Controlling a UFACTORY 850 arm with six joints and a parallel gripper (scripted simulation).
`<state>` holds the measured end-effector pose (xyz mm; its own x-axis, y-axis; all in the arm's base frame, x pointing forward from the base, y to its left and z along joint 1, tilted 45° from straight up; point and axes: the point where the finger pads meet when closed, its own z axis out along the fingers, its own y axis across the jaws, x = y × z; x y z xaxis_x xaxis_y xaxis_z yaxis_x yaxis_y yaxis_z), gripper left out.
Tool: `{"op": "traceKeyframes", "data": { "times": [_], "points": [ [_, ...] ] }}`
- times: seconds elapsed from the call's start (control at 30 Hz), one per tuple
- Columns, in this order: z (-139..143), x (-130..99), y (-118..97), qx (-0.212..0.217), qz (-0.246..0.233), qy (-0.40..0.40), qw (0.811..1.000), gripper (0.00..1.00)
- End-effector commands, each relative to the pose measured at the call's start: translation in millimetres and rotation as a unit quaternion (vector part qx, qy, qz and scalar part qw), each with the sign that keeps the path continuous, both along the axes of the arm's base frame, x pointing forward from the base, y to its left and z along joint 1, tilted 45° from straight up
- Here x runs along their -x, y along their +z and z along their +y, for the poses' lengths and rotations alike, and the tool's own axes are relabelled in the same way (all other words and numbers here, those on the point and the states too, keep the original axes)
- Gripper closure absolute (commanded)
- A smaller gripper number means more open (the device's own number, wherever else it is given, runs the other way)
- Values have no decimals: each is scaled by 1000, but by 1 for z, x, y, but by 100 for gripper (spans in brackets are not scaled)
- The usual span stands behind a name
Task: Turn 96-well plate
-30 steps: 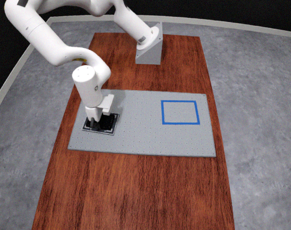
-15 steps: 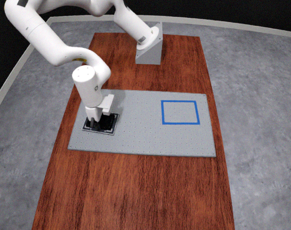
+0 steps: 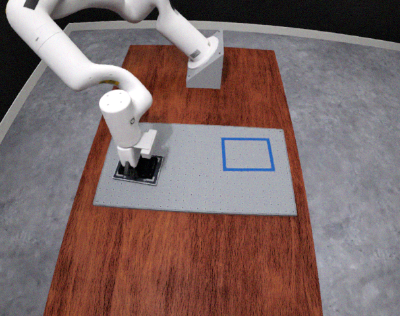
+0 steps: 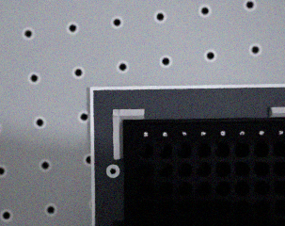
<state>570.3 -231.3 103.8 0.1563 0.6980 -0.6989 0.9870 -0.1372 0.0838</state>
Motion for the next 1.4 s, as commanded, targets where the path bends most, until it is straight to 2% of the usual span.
{"op": "traceKeyframes", "data": {
  "times": [0.0,1.37],
  "points": [
    [1,-1,1,0,-1,0,1000,100],
    [15,-2,15,0,-1,0,1000,100]
  ]
}}
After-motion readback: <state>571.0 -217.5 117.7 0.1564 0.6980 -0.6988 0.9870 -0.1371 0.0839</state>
